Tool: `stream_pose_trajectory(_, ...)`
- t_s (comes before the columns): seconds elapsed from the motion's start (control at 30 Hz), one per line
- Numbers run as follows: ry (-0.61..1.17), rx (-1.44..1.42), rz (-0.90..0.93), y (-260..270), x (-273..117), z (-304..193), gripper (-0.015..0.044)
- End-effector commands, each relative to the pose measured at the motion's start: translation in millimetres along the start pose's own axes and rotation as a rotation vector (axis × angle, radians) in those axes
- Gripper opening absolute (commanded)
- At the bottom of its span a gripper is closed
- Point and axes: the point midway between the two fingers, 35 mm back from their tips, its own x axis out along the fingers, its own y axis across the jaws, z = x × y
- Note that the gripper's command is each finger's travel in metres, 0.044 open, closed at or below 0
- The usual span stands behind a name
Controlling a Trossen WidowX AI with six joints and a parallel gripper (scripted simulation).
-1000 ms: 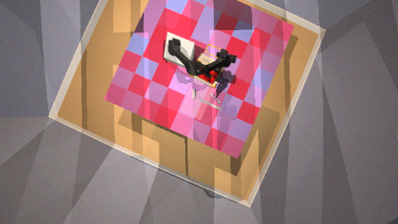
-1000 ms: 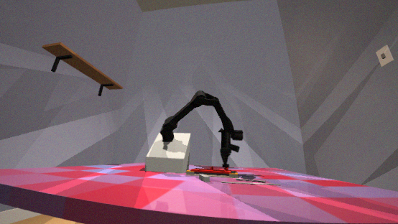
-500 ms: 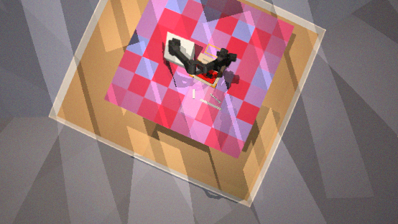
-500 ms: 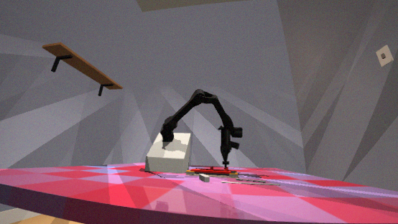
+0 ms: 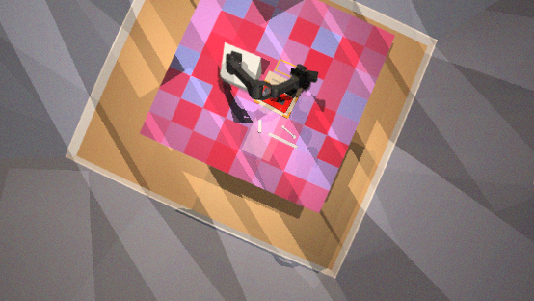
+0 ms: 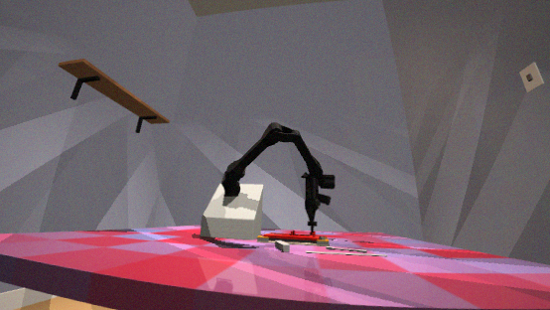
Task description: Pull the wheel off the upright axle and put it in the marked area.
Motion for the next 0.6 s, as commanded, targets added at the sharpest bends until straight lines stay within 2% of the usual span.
stream_pose_trajectory(0.0,-0.002,0.003,-0.001,-0.1,-2.4,0.3,0.0)
stream_pose_trajectory(0.57,-0.004,0.003,-0.001,-0.1,-8.0,0.2,0.0)
